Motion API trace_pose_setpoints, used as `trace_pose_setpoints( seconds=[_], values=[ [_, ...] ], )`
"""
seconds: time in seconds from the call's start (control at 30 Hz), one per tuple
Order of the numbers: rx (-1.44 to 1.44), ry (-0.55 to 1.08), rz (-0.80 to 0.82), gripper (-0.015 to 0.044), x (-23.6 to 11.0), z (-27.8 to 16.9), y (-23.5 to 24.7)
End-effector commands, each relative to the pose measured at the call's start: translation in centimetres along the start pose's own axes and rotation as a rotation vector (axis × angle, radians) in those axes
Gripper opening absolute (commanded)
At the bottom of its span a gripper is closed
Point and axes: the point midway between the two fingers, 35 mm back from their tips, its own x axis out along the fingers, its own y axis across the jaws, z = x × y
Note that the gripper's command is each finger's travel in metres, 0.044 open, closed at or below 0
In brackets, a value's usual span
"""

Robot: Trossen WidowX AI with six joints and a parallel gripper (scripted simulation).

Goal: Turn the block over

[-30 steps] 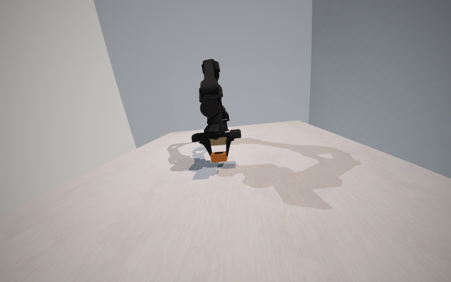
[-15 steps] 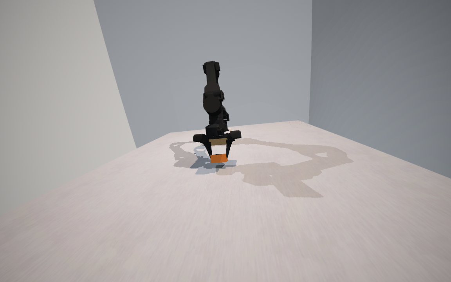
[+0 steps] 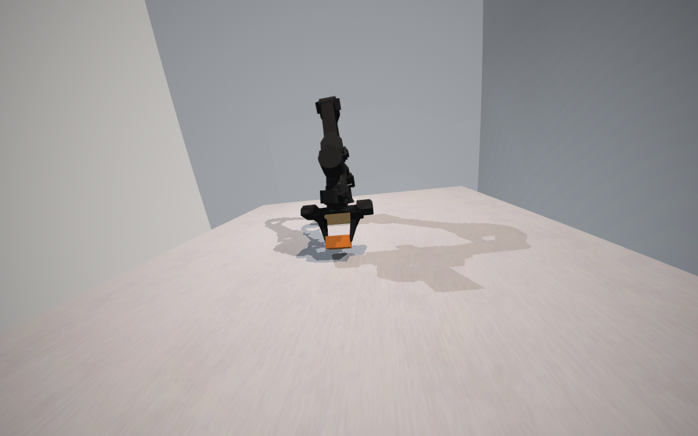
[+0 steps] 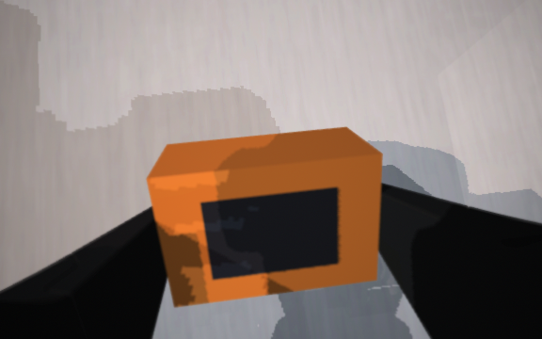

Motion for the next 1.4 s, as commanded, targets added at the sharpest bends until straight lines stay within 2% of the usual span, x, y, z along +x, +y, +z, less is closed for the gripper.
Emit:
trace_pose_setpoints(
  seconds=[0.0, 0.67, 1.37],
  values=[
    [-0.005, -0.027, -0.004, 0.0000, 0.1, -0.1, -0.1],
    [-0.009, -0.304, 0.000, 0.0000, 3.8, -0.6, 0.2],
    [-0.006, -0.585, -0.003, 0.0000, 2.4, -2.0, -0.1]
  ],
)
